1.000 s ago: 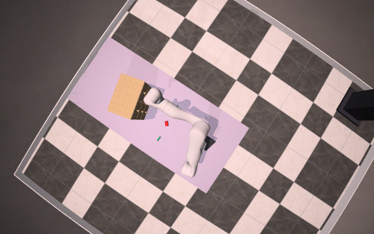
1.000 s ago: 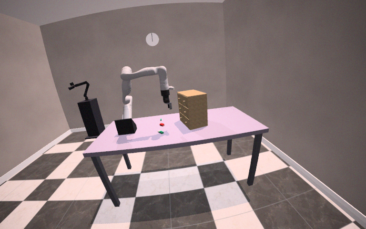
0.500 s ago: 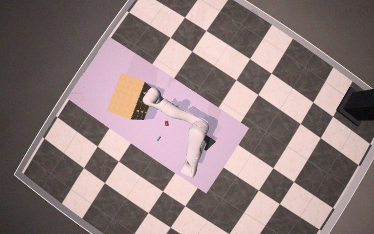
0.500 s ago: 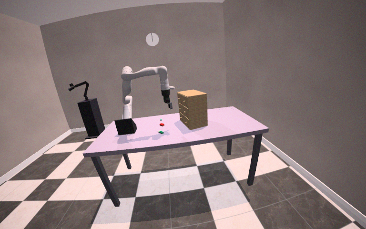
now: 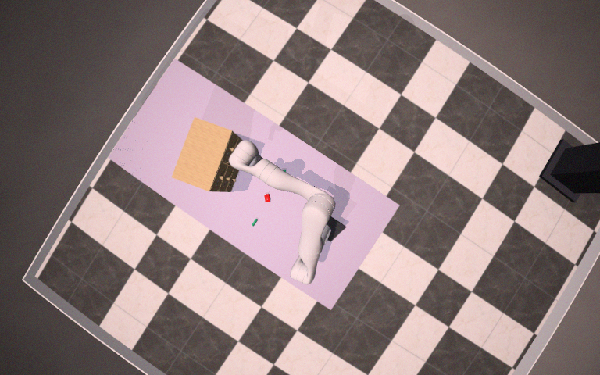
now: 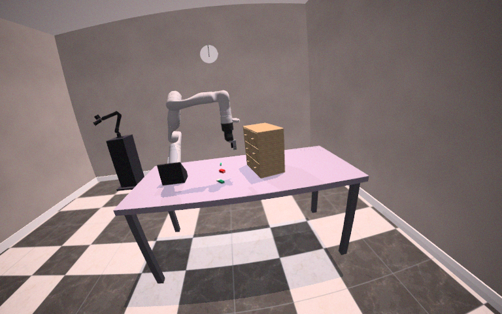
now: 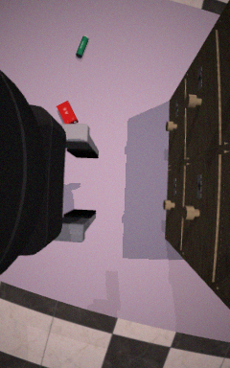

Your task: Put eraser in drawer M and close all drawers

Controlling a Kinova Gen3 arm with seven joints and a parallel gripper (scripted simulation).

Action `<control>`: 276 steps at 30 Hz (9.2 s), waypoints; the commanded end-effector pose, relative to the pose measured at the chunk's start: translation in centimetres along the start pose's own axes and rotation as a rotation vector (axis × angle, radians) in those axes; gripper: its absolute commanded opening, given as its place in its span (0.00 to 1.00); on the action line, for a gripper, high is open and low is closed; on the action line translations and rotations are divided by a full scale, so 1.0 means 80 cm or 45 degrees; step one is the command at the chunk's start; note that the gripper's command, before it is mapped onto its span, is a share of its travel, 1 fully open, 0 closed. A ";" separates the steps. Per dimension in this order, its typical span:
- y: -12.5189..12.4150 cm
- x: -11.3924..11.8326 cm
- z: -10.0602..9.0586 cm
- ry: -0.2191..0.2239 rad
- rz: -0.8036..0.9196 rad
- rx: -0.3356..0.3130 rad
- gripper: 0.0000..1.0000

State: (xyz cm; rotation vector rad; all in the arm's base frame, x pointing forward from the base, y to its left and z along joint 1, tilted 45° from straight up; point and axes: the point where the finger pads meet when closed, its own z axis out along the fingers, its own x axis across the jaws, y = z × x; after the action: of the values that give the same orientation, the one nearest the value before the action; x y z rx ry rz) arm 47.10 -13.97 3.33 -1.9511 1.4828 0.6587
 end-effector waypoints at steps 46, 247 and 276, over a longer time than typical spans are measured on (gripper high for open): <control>0.003 -0.183 -0.002 -0.003 -0.008 -0.006 1.00; -0.063 -0.182 0.096 -0.001 0.000 1.184 1.00; -0.074 -0.184 0.112 0.000 -0.008 1.388 1.00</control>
State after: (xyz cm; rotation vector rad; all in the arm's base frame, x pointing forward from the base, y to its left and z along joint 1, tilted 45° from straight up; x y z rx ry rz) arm 48.95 2.96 8.47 -1.0968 1.3756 -0.1850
